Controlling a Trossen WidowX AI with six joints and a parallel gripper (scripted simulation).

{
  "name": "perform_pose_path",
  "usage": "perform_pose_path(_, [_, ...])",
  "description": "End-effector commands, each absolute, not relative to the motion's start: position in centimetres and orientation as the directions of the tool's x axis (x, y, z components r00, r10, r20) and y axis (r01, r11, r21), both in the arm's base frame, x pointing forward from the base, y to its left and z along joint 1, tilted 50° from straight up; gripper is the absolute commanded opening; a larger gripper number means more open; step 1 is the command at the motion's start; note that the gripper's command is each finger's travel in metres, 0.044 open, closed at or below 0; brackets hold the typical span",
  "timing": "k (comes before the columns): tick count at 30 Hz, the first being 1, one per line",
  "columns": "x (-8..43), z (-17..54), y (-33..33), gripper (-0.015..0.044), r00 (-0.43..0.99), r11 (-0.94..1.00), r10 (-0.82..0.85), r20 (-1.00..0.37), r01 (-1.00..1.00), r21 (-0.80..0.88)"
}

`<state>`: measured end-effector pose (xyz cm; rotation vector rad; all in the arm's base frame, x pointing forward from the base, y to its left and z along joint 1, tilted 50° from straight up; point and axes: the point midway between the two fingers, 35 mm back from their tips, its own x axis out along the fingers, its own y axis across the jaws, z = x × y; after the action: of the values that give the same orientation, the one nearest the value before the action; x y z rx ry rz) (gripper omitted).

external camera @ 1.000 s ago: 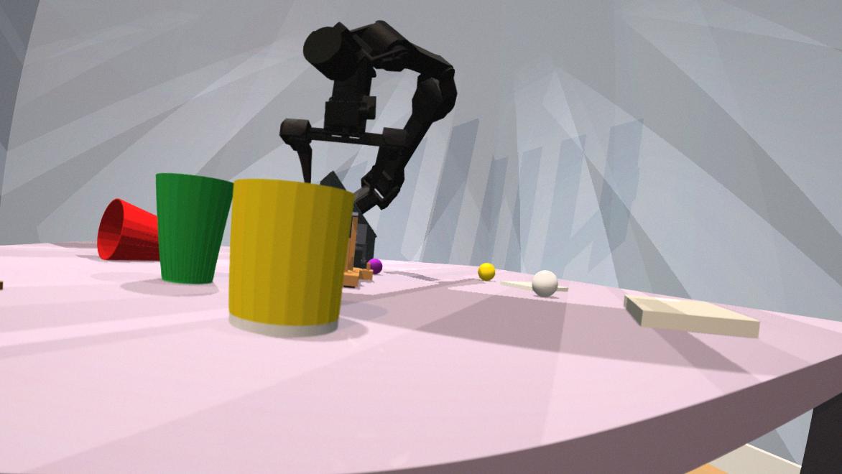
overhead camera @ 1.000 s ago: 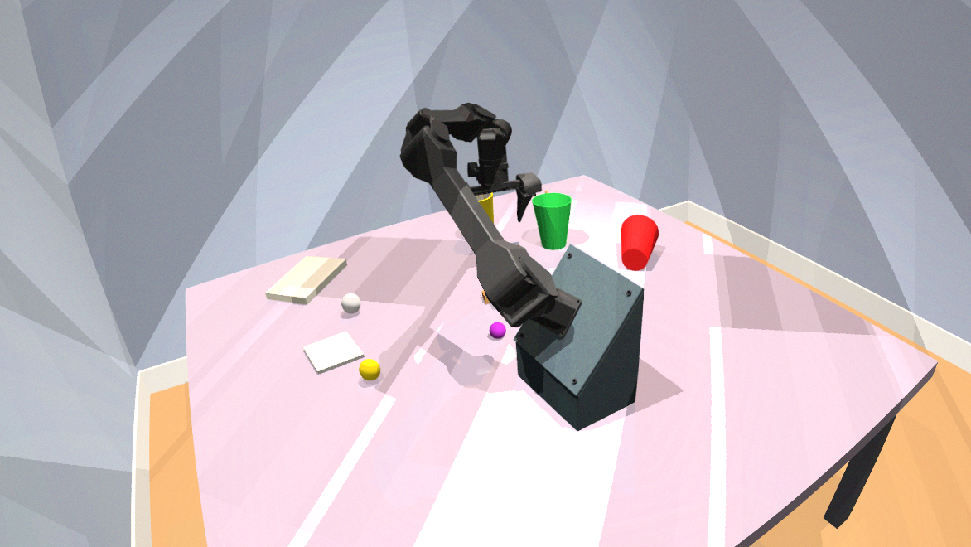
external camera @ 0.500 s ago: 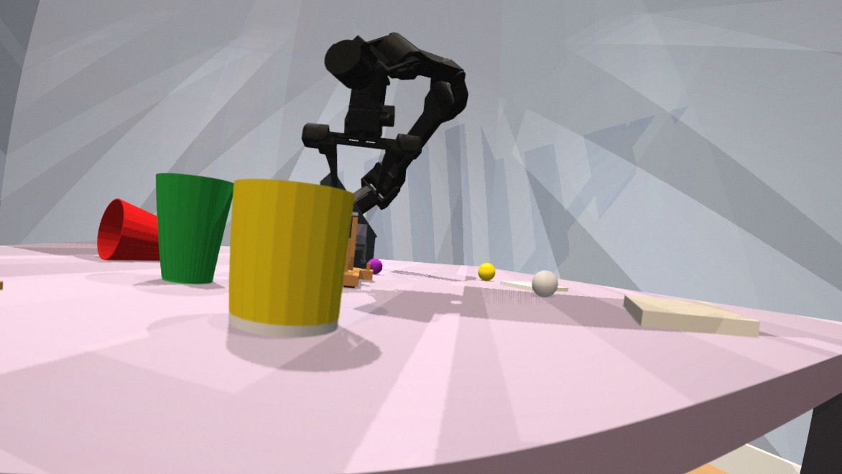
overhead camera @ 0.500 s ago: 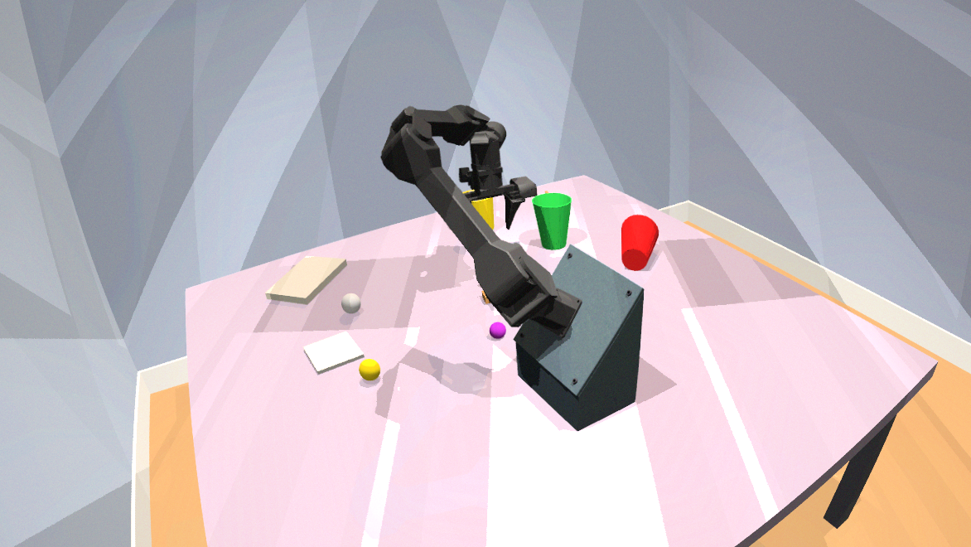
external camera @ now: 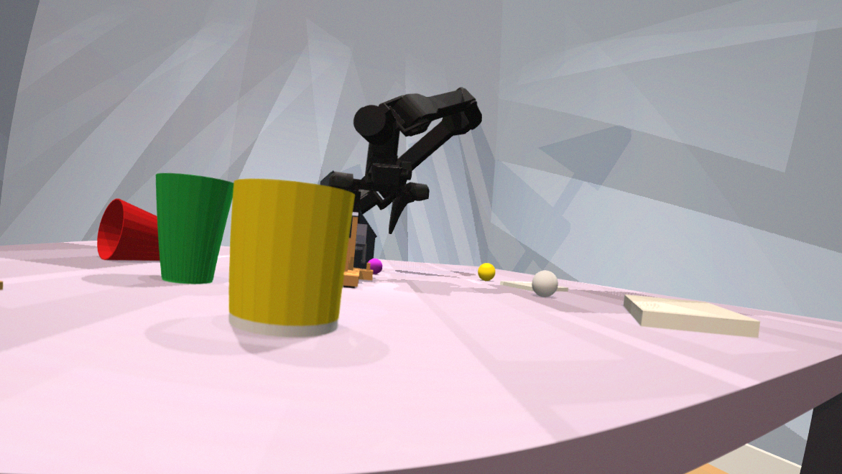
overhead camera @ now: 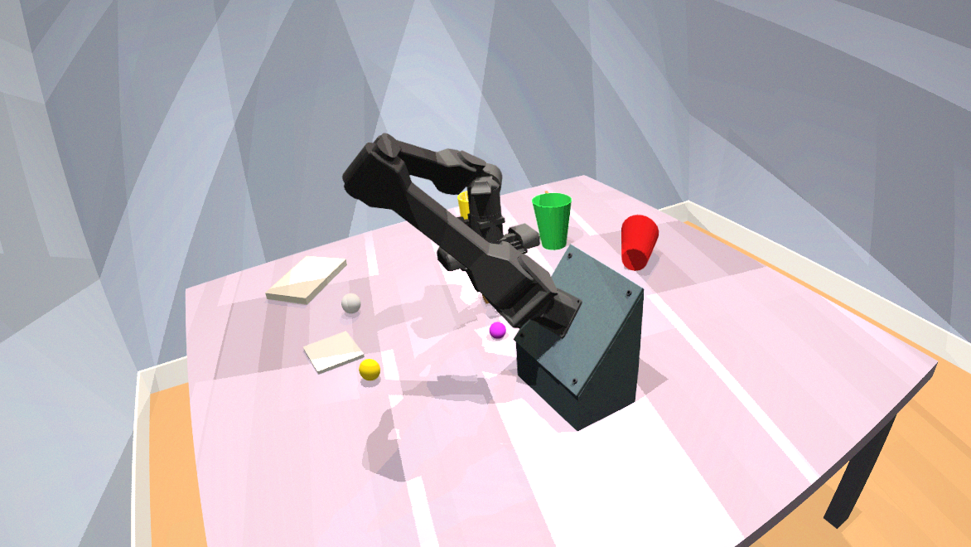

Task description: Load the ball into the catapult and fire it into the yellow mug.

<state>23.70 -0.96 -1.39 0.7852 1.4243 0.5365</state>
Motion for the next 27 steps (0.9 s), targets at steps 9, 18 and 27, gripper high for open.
perform_pose_path(9, [19.5,-1.6,2.7,0.0300,0.091,0.646,0.753,-0.651,0.082,0.759])
perform_pose_path(18, [19.7,-2.6,3.9,0.0300,0.091,0.646,0.753,-0.651,0.082,0.759])
perform_pose_path(27, [19.8,-3.6,4.9,0.0300,0.091,0.647,0.752,-0.652,0.083,0.758])
